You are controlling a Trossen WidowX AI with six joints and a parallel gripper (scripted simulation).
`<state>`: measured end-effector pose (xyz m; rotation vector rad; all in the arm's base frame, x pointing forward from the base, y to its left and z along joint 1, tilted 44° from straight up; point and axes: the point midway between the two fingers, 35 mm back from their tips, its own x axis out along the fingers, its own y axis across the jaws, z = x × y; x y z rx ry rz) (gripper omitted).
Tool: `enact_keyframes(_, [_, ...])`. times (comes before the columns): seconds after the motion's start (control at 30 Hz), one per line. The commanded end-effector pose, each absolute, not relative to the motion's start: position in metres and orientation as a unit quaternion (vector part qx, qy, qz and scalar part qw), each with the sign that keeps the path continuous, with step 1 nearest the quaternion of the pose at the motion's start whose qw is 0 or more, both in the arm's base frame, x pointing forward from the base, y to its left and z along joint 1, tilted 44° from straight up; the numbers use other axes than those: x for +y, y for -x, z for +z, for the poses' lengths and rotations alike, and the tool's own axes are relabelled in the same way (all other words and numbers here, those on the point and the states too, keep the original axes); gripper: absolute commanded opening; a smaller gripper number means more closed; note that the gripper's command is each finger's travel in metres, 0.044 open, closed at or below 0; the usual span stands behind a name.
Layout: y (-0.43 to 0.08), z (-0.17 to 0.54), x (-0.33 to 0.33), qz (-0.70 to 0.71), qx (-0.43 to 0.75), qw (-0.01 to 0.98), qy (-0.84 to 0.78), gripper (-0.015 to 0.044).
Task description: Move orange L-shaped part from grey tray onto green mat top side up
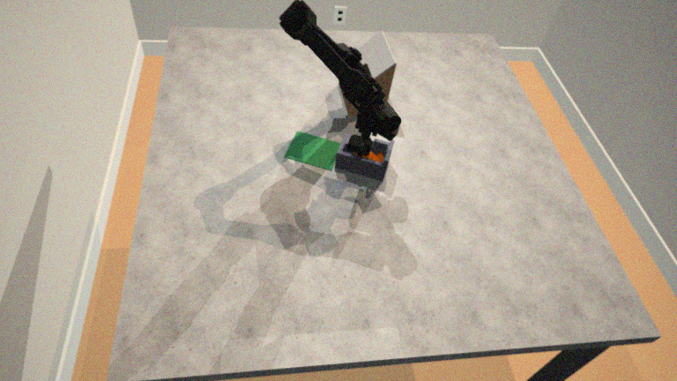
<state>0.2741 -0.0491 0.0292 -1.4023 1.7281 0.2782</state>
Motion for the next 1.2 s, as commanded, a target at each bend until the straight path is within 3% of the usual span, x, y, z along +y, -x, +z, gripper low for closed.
enact_keyframes(0.0, [-0.2712,0.0234,-0.0561,0.112,0.697,0.429,0.564,0.0280])
enact_keyframes(0.27, [-0.2706,0.0185,-0.0612,0.111,0.697,0.428,0.564,0.0280])
enact_keyframes(0.43, [-0.2729,0.0207,-0.0580,0.111,0.695,0.433,0.563,0.0149])
enact_keyframes(0.77, [-0.2729,0.0207,-0.0580,0.111,0.695,0.433,0.563,0.0082])
enact_keyframes(0.87, [-0.2729,0.0207,-0.0580,0.111,0.695,0.433,0.563,0.0003])
enact_keyframes(1.17, [-0.2726,0.0234,-0.0555,0.111,0.695,0.432,0.563,0.0000])
